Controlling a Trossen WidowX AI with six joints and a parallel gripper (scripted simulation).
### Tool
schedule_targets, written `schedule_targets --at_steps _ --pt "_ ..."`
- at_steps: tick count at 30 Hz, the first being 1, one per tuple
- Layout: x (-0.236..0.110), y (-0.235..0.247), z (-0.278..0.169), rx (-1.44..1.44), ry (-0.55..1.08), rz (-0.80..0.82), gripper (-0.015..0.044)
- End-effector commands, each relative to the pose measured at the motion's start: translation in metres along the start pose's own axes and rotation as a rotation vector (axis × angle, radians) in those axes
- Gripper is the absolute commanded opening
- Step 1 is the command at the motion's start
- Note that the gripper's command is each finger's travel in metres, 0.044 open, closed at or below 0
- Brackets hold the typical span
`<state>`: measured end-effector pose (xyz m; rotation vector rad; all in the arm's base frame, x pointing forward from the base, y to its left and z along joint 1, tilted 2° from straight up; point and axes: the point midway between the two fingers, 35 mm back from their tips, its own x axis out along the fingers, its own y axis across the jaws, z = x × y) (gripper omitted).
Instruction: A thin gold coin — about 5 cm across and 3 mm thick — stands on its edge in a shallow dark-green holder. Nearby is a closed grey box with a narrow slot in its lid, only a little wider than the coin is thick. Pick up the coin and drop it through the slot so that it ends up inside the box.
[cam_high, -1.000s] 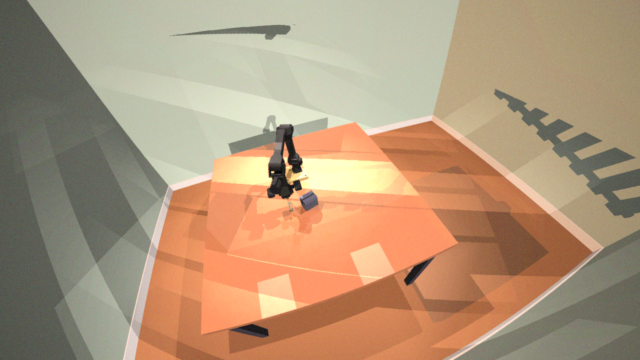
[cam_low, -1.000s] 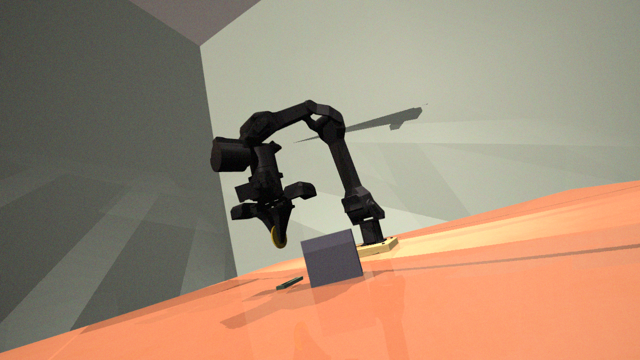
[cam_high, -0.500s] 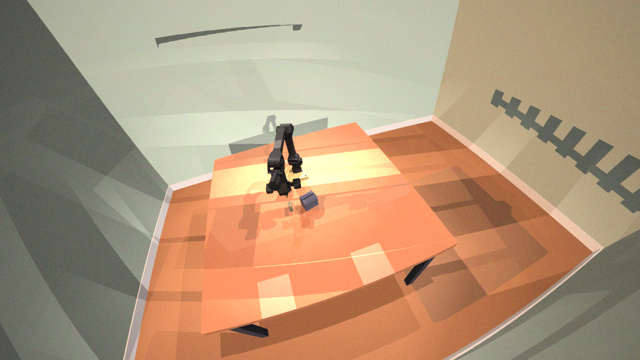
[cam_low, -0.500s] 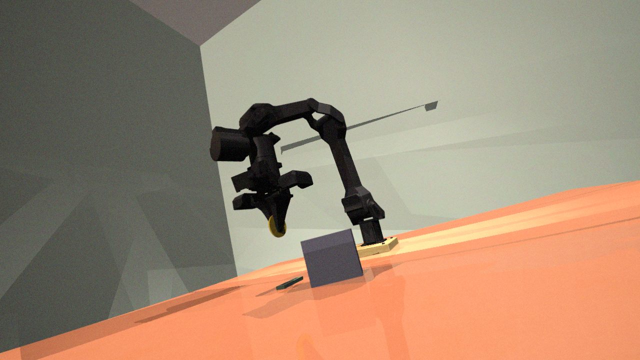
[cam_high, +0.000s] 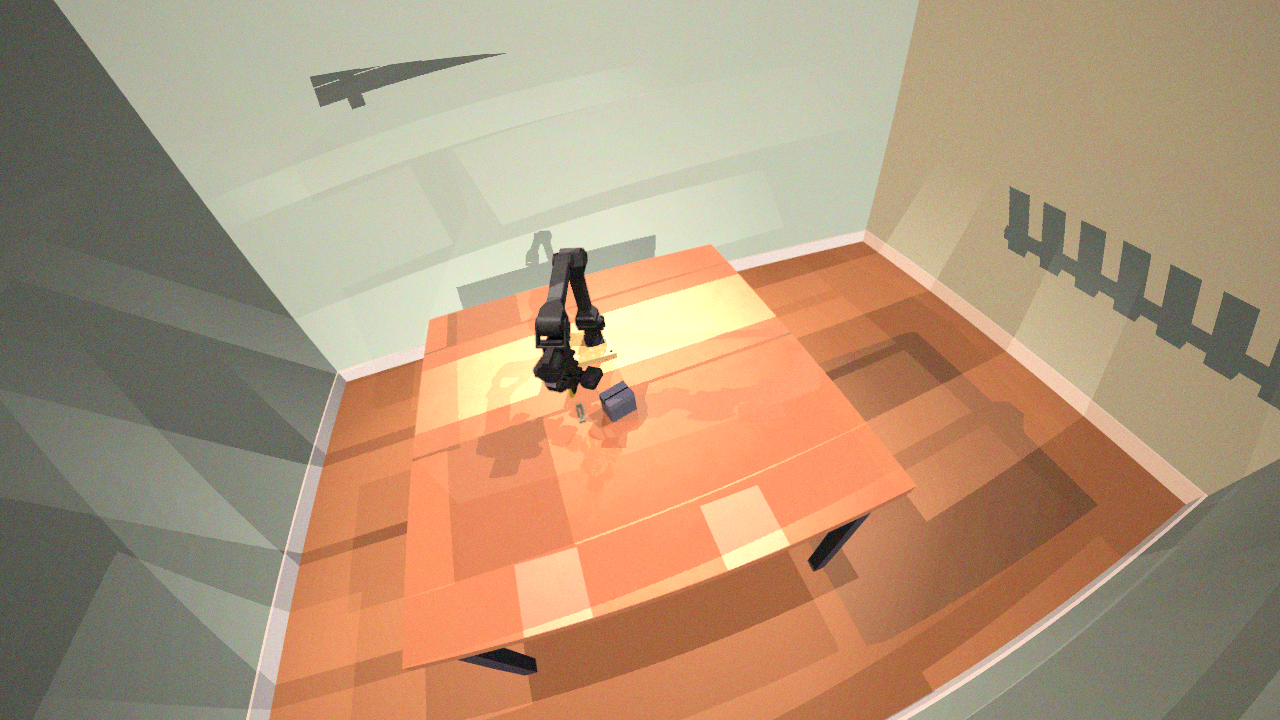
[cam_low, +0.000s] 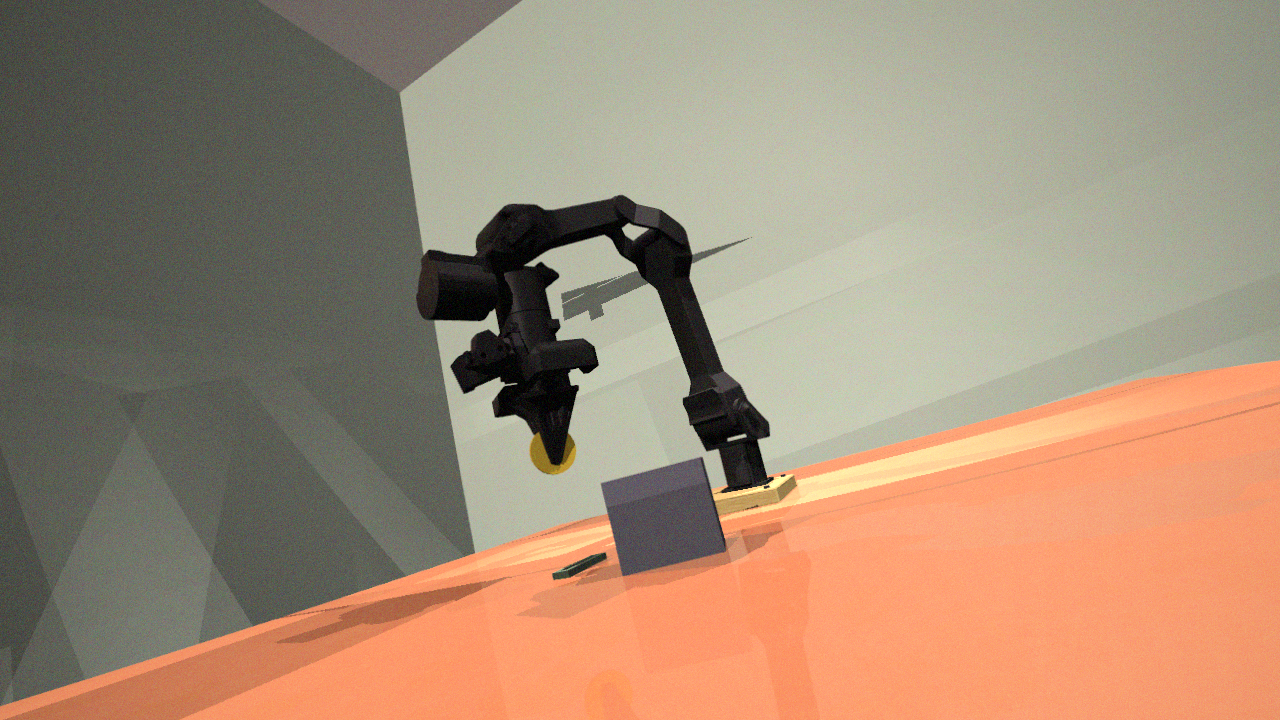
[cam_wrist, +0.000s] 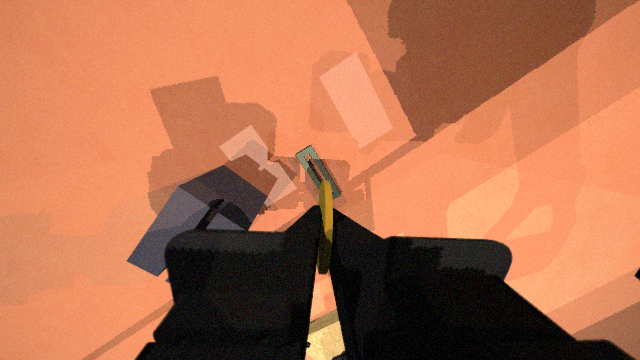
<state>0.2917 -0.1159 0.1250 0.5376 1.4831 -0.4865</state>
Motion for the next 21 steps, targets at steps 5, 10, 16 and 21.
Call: schedule_targets --at_steps 5,10,16,21 --pt "-0.0002 0.0018 0.0016 0.279 0.0 -0.001 0.0" --pt "-0.0003 0.003 0.0027 0.448 0.0 -0.001 0.0" --pt "-0.0004 0.0042 0.0038 0.628 0.0 -0.001 0.0" --pt "-0.0004 0.0043 0.0038 0.633 0.0 -0.001 0.0"
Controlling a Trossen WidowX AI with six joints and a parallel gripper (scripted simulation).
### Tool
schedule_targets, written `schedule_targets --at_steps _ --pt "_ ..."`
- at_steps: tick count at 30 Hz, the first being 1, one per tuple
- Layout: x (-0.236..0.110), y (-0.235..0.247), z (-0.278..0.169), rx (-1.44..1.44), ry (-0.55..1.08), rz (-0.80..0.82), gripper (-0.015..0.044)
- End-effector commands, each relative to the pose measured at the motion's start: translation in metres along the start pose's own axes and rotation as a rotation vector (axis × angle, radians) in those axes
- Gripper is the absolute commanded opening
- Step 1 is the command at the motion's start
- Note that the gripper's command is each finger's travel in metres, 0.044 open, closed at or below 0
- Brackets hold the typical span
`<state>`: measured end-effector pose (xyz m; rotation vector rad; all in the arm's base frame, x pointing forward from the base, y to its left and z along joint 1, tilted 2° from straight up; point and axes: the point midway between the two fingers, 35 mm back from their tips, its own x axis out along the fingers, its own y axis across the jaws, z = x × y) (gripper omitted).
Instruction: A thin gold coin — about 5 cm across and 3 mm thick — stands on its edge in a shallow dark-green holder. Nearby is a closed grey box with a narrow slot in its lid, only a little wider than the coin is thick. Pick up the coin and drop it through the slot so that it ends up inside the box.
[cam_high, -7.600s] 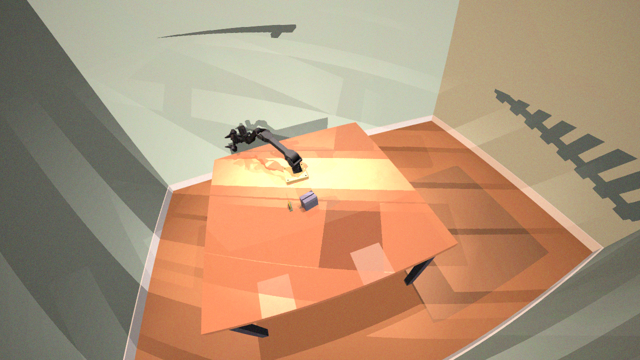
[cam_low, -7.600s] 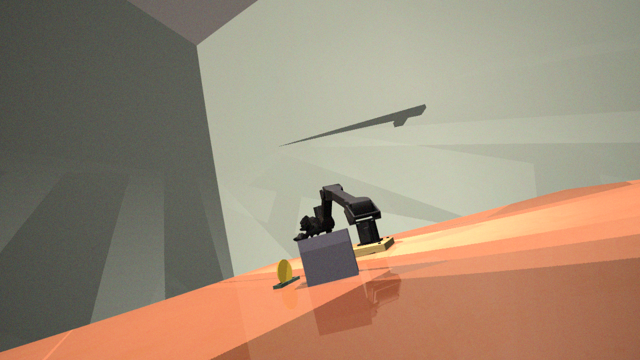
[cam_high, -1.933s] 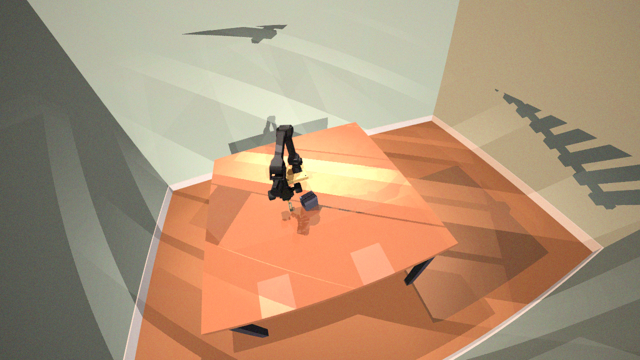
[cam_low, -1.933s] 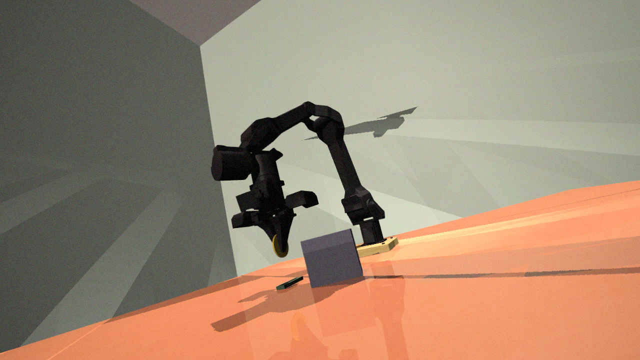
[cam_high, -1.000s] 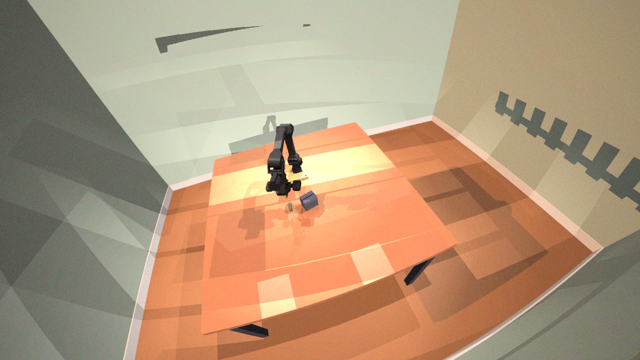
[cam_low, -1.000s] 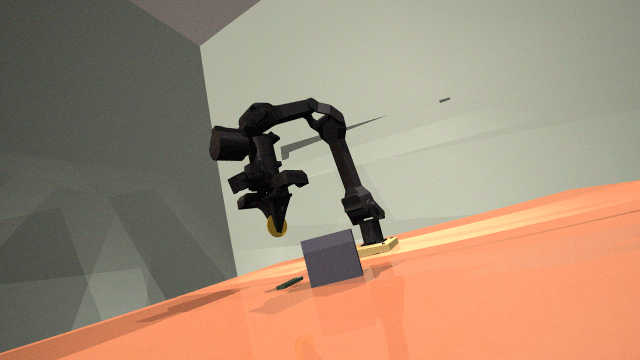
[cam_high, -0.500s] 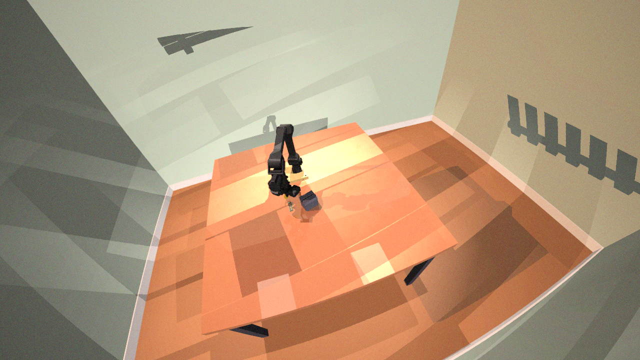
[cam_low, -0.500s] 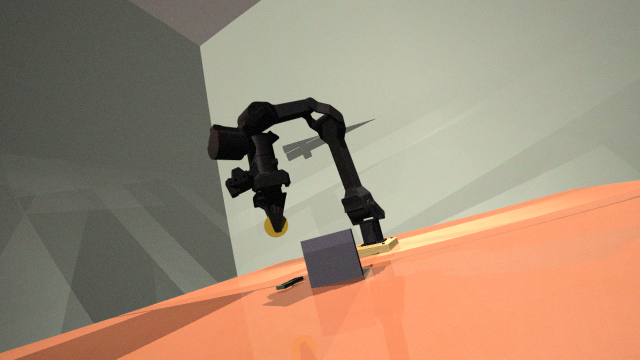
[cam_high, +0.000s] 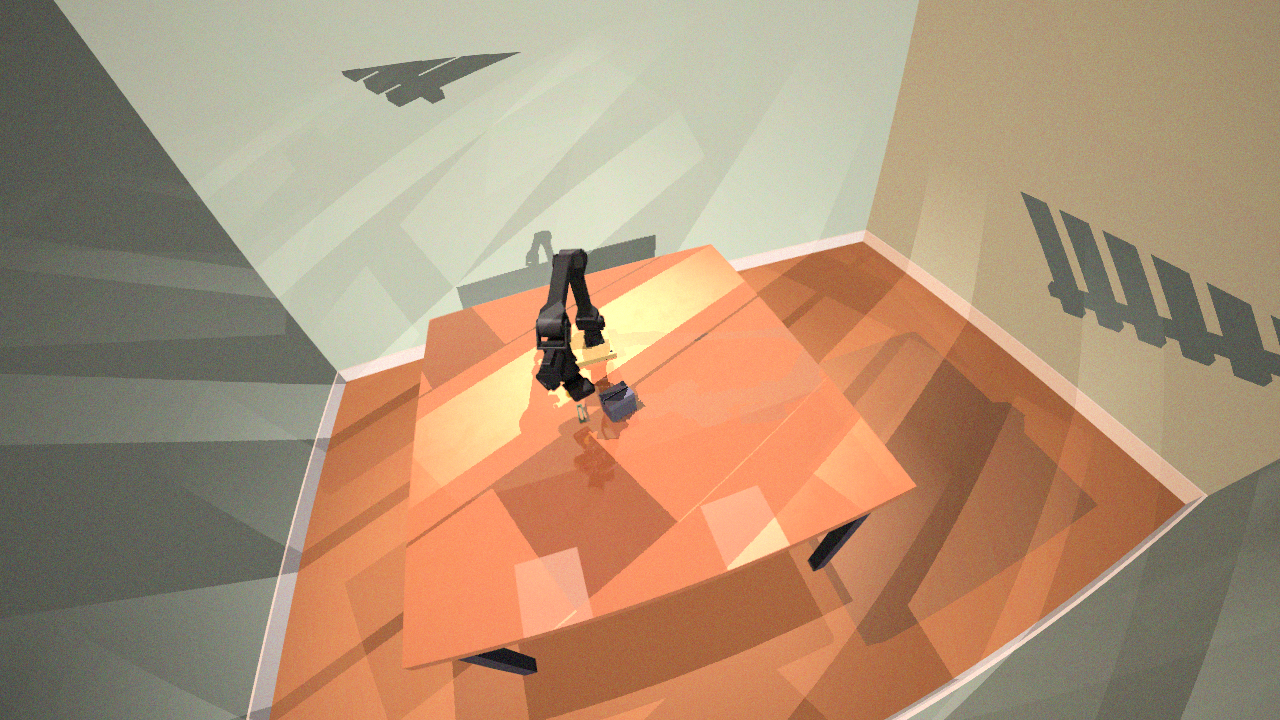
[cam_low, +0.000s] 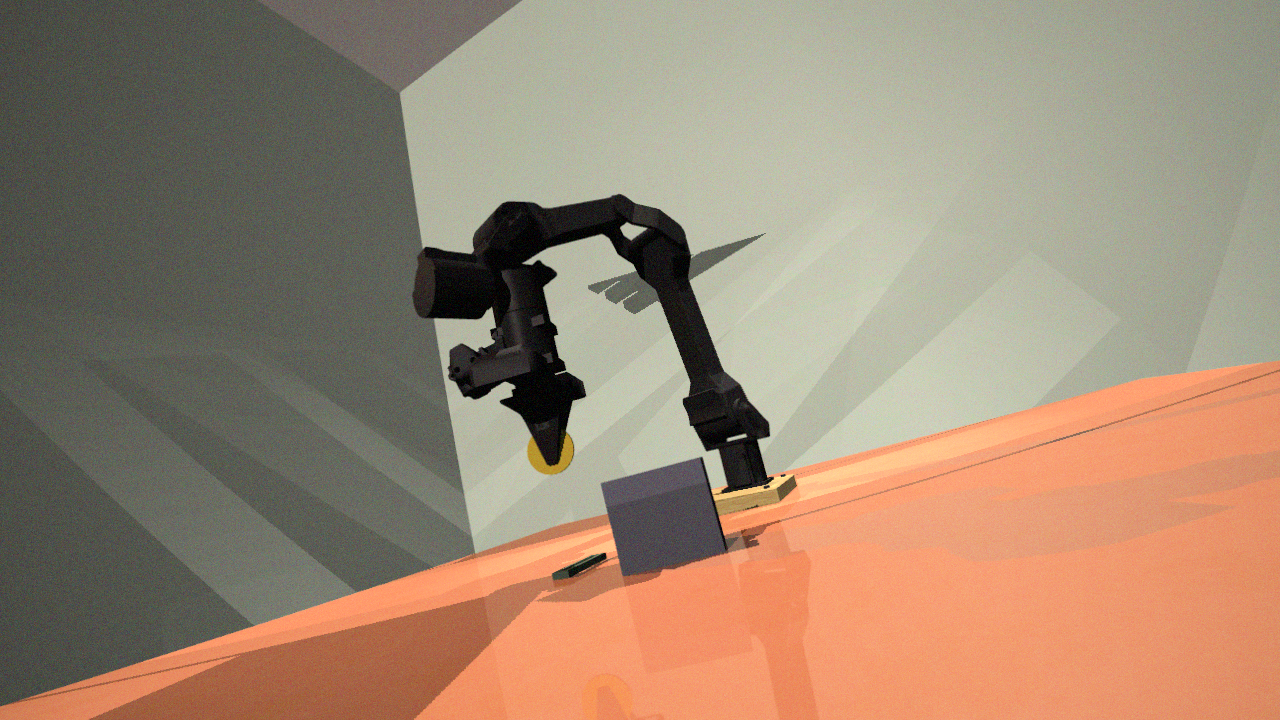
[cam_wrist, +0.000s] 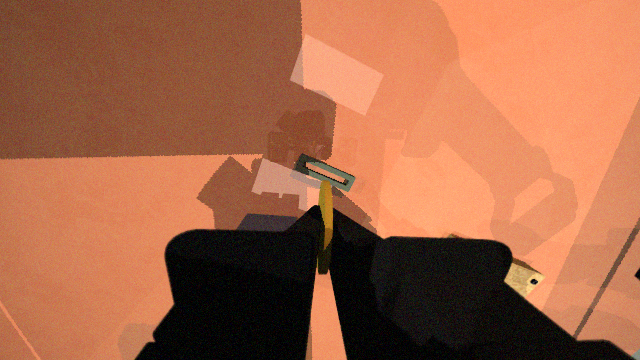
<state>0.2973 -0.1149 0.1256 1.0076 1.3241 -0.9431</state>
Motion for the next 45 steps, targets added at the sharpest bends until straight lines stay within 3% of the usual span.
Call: schedule_targets --at_steps 1,45 --pt "0.0 0.0 0.0 0.029 0.0 -0.002 0.0" --pt "-0.001 0.051 -0.1 0.03 0.01 0.003 0.0"
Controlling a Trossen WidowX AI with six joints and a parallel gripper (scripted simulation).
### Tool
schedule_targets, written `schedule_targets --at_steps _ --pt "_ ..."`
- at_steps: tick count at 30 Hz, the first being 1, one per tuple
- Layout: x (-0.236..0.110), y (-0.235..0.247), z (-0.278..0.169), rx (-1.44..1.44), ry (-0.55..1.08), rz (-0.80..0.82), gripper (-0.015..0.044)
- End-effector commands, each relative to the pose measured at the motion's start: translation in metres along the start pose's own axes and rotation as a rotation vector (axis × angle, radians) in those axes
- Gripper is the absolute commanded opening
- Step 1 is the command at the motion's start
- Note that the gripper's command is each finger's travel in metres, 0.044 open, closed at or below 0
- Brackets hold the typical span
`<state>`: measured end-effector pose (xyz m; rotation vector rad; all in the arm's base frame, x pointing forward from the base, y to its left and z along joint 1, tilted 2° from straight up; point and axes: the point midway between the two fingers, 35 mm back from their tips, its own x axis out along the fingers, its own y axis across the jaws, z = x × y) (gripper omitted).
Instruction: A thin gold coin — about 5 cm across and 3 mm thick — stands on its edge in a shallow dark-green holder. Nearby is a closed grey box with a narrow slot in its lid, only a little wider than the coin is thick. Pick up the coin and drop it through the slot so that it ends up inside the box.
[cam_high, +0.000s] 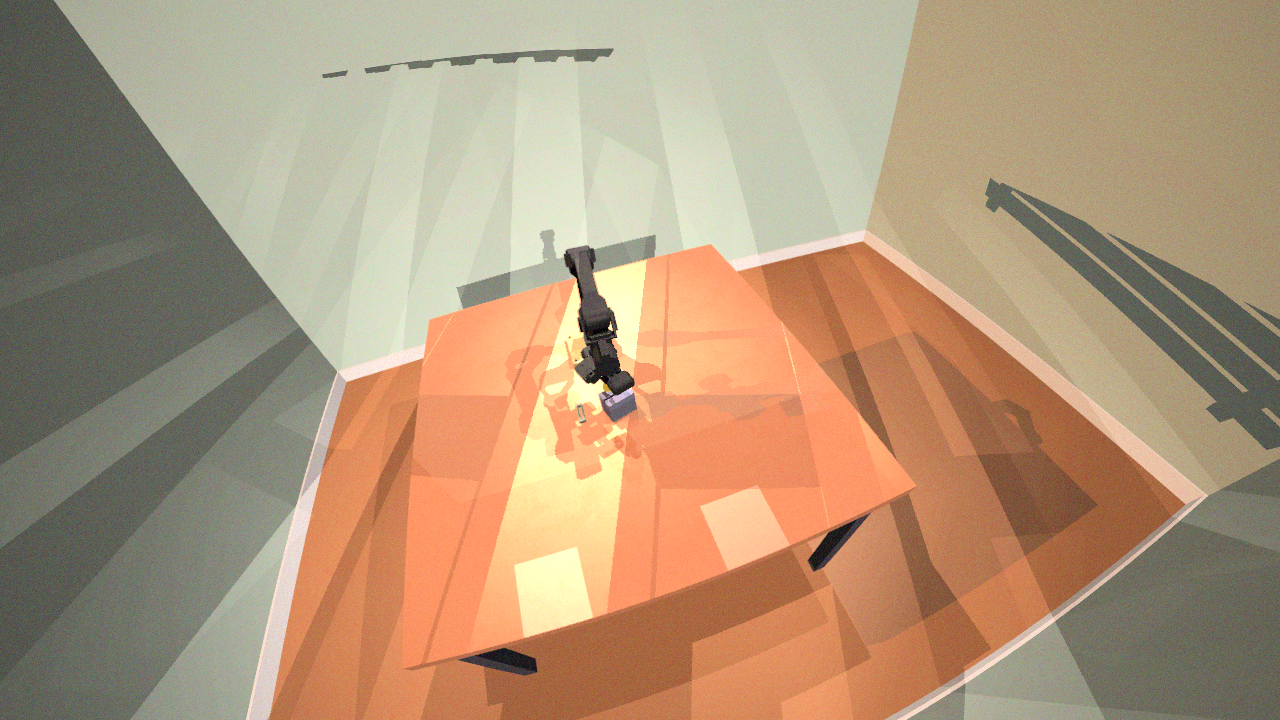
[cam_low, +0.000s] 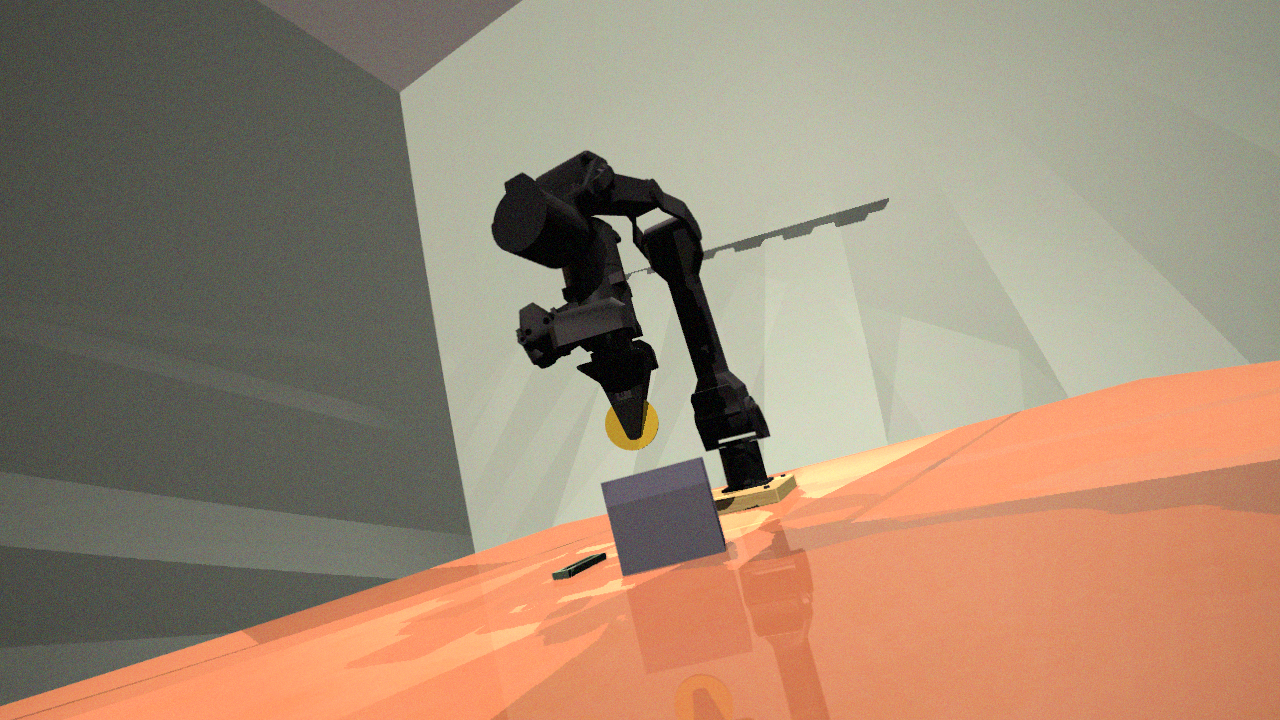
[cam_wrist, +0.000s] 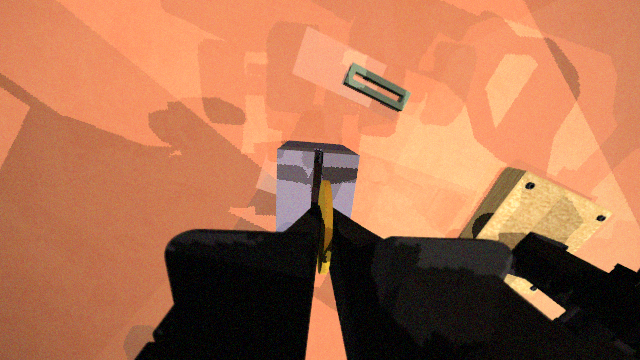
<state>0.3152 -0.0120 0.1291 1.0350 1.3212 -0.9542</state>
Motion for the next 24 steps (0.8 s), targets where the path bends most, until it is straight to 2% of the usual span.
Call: schedule_targets --at_steps 1,24 --pt "0.0001 0.0023 -0.0093 0.005 0.0 -0.001 0.0" --pt "0.0002 0.0022 -0.01 0.01 0.001 0.0 0.0"
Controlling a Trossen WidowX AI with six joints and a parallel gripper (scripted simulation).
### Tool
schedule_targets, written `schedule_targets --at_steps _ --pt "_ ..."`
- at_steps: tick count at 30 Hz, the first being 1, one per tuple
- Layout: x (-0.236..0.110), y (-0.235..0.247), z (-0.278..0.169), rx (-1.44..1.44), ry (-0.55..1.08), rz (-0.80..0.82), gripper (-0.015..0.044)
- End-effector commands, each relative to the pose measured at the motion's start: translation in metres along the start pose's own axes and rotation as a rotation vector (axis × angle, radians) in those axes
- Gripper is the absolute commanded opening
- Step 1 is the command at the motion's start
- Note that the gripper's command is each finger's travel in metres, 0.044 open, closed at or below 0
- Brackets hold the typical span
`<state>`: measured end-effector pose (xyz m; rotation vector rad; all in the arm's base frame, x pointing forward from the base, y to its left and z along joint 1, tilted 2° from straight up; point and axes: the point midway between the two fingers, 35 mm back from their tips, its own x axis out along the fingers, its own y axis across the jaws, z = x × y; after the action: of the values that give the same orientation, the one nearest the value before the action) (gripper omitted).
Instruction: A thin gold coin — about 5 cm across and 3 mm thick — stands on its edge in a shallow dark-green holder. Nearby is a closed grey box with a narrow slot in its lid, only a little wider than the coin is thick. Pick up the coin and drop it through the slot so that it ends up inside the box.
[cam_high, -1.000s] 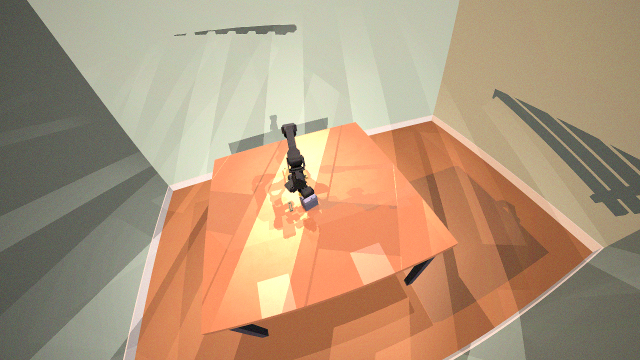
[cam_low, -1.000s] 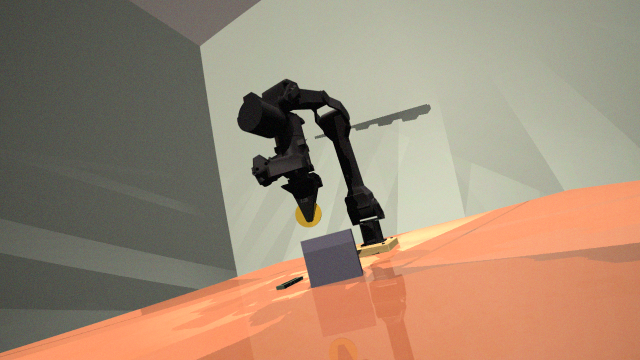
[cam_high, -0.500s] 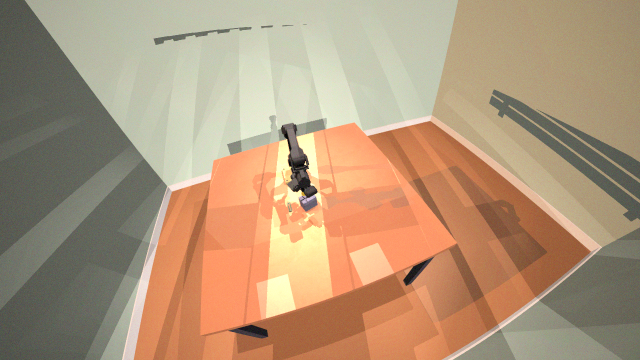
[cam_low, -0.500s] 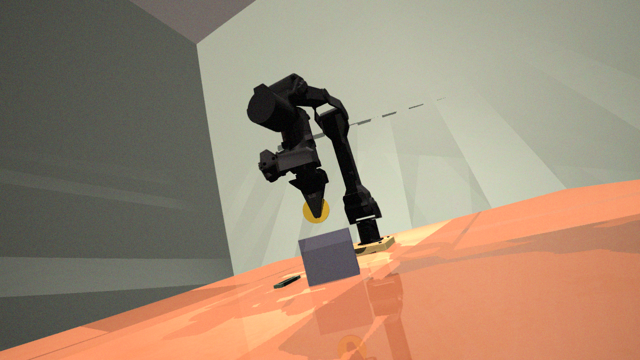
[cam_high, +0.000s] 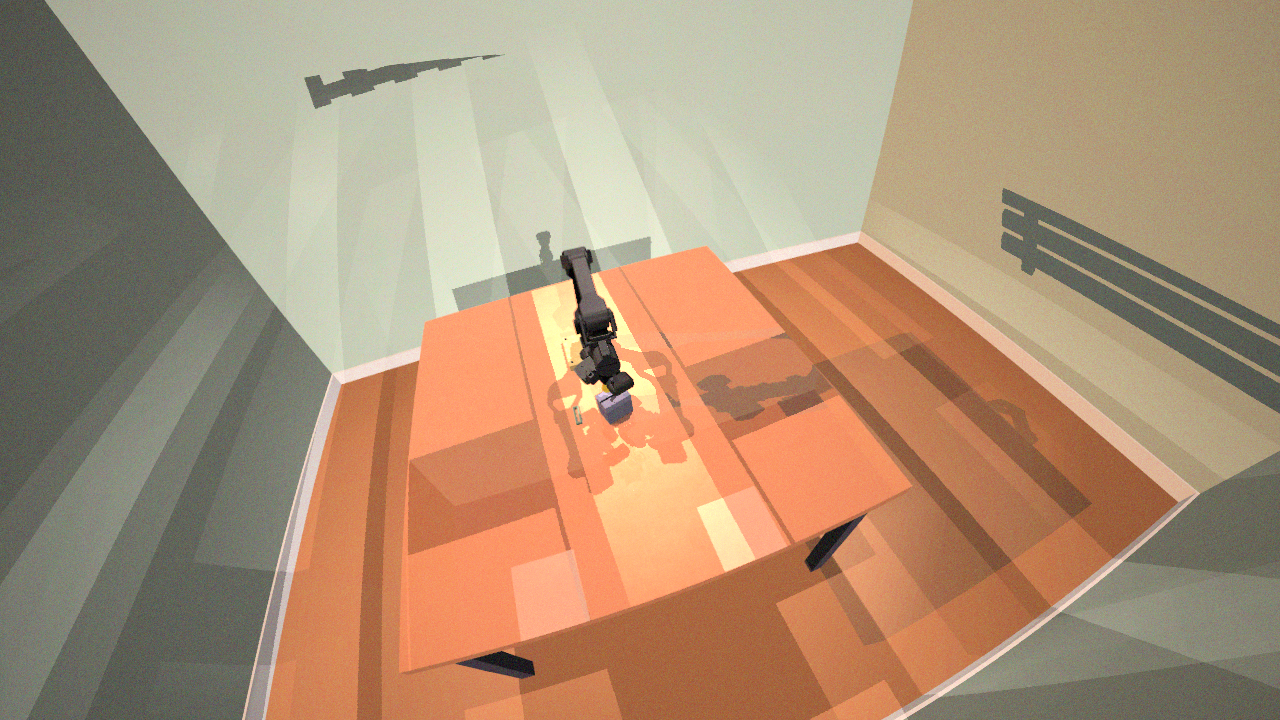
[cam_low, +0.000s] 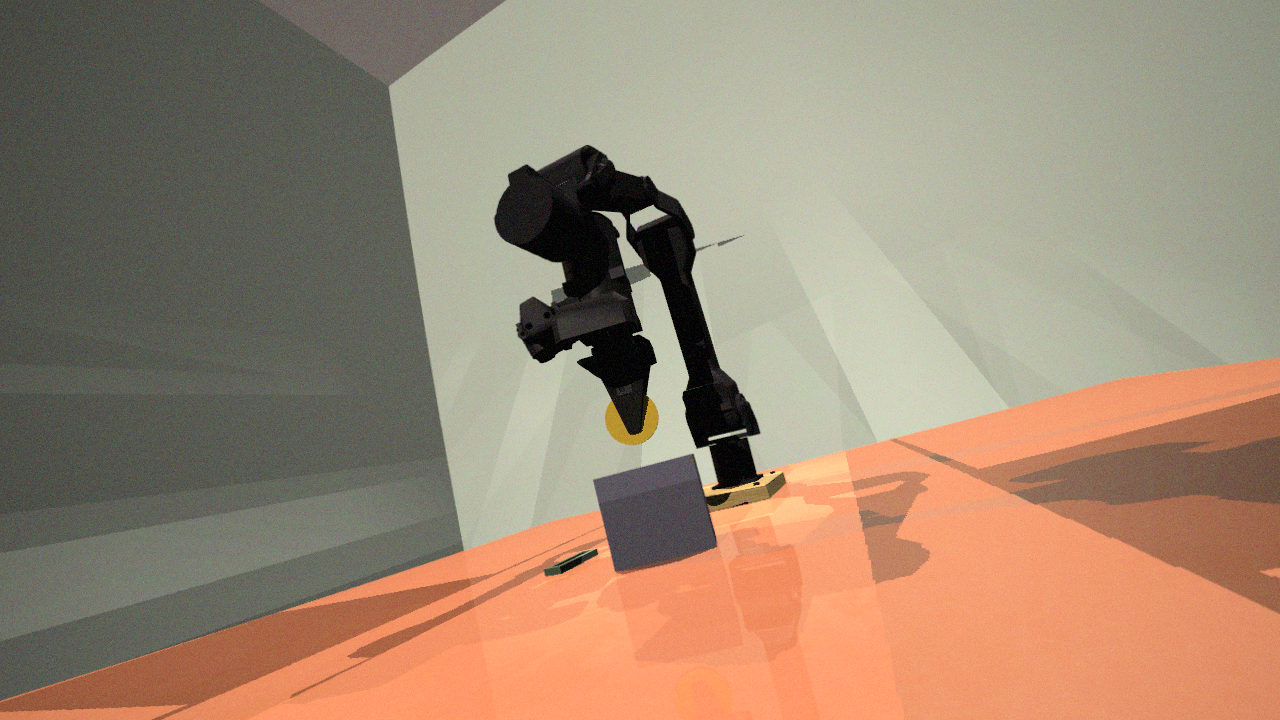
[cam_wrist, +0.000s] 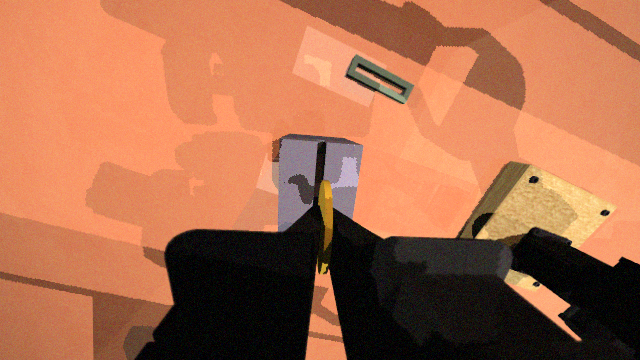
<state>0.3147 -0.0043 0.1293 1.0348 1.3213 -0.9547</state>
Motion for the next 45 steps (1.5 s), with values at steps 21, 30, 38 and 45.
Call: schedule_targets --at_steps 21,30,38,45 --pt "0.005 0.001 -0.002 0.003 0.0 0.0 0.0" --pt "0.009 0.0 -0.003 0.007 0.0 0.0 0.0" --pt "0.013 0.0 -0.002 0.011 0.0 0.0 0.0" --pt "0.016 0.0 -0.002 0.012 0.0 0.0 0.0"
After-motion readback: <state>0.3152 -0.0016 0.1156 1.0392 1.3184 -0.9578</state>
